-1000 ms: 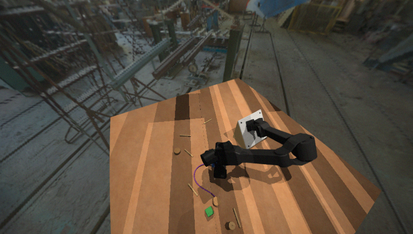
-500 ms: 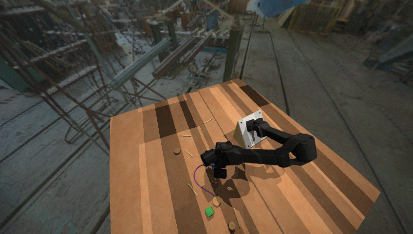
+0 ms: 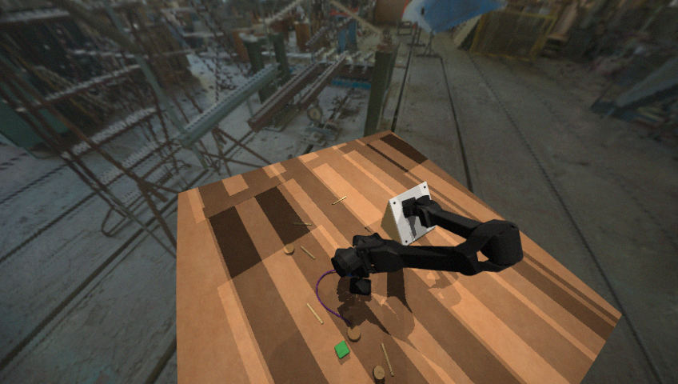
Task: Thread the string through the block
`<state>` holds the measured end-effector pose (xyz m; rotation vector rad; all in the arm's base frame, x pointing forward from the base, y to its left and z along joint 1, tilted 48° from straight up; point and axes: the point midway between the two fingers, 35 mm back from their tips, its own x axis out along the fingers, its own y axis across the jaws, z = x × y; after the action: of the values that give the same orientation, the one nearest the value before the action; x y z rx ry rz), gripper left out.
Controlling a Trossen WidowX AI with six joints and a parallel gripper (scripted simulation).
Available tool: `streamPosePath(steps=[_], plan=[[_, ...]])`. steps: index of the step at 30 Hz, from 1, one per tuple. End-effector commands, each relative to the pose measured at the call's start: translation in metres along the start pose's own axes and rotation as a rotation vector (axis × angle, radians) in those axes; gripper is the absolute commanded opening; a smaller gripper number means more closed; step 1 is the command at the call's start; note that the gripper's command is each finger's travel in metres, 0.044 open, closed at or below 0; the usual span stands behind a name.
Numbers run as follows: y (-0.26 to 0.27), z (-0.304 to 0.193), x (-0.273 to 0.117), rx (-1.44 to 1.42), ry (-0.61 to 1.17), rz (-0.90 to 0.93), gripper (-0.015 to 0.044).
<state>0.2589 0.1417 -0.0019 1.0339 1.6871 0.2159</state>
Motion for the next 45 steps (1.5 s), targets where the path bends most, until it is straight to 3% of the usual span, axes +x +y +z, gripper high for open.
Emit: streamPosePath(steps=[1,45], plan=[[0.000,-0.001,0.000,0.000,-0.027,0.000,0.0000],[0.001,-0.015,-0.004,0.007,-0.032,-0.001,0.0000]])
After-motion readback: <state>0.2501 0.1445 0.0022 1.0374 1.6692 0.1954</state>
